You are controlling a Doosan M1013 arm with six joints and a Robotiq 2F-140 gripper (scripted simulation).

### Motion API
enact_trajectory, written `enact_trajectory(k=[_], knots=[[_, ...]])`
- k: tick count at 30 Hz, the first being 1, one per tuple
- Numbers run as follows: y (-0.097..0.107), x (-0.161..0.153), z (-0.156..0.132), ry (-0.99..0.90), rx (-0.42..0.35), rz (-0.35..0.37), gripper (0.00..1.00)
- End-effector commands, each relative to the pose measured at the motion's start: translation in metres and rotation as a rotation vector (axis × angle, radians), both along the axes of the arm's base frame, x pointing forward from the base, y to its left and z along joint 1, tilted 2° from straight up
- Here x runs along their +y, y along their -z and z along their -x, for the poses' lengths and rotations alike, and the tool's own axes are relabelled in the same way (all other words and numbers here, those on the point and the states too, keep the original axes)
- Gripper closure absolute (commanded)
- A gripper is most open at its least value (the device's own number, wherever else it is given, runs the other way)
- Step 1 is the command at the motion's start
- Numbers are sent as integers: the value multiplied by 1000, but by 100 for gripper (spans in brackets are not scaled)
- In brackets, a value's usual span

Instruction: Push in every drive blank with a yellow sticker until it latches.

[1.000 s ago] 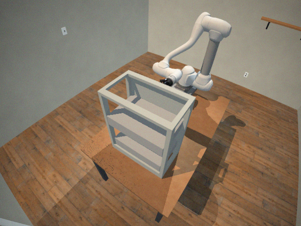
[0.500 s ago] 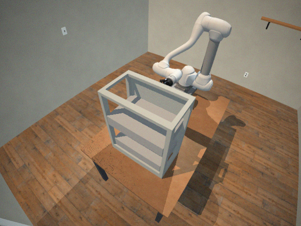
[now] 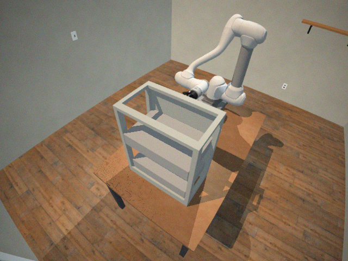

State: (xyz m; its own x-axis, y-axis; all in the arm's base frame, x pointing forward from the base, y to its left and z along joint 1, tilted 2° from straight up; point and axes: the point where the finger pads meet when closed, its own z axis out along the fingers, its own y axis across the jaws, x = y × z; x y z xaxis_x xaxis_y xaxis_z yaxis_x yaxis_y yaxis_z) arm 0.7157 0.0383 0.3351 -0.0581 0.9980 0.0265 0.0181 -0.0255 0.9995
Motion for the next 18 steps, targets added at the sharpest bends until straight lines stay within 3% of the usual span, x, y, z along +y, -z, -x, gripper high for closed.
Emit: enact_trajectory(k=[1,7,18], knots=[[5,-13,-1,-1,0,0,0],[18,-44,-2,-1,0,0,0],[23,-55,-3,-1,0,0,0]])
